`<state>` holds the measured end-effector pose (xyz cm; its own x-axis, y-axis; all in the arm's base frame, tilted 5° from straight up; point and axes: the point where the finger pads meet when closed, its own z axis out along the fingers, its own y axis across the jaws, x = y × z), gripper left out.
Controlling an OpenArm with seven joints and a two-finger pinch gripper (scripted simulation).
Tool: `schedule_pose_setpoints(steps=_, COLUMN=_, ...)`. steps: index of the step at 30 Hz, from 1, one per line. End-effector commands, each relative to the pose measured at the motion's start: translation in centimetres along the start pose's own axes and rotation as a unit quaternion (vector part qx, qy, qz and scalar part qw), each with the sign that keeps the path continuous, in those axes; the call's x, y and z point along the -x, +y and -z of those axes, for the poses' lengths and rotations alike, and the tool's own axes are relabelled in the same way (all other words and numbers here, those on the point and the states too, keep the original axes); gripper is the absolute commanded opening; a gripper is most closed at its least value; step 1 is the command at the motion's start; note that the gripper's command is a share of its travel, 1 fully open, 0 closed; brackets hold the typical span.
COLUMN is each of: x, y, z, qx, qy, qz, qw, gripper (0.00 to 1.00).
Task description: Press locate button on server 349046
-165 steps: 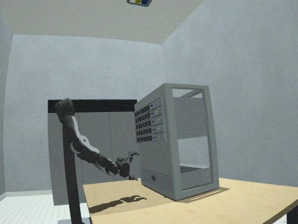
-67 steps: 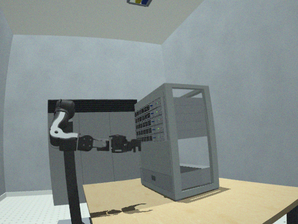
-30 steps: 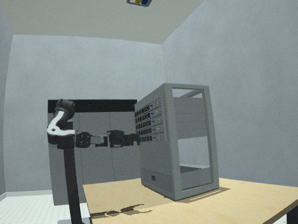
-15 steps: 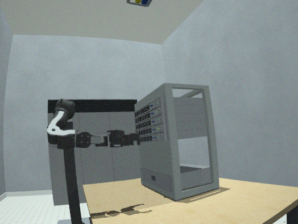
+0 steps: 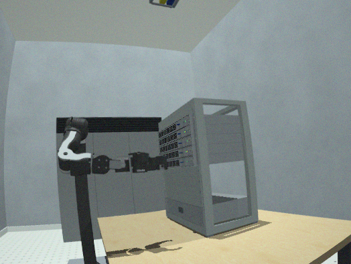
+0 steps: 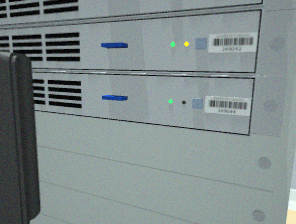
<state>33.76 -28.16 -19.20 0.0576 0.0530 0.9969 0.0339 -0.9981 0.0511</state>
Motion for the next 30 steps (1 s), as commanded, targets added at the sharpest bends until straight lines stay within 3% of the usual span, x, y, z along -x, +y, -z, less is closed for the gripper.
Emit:
schedule_pose_setpoints(steps=1, x=0.0, y=-0.1, z=-0.2, qx=-0.003, qy=-0.001, qz=0.002, qw=1.0, gripper=0.6)
schedule_pose_setpoints(steps=30, x=0.0, y=-0.1, z=-4.7, qx=-0.003, qy=-0.001, qz=0.002, qw=1.0, gripper=0.6)
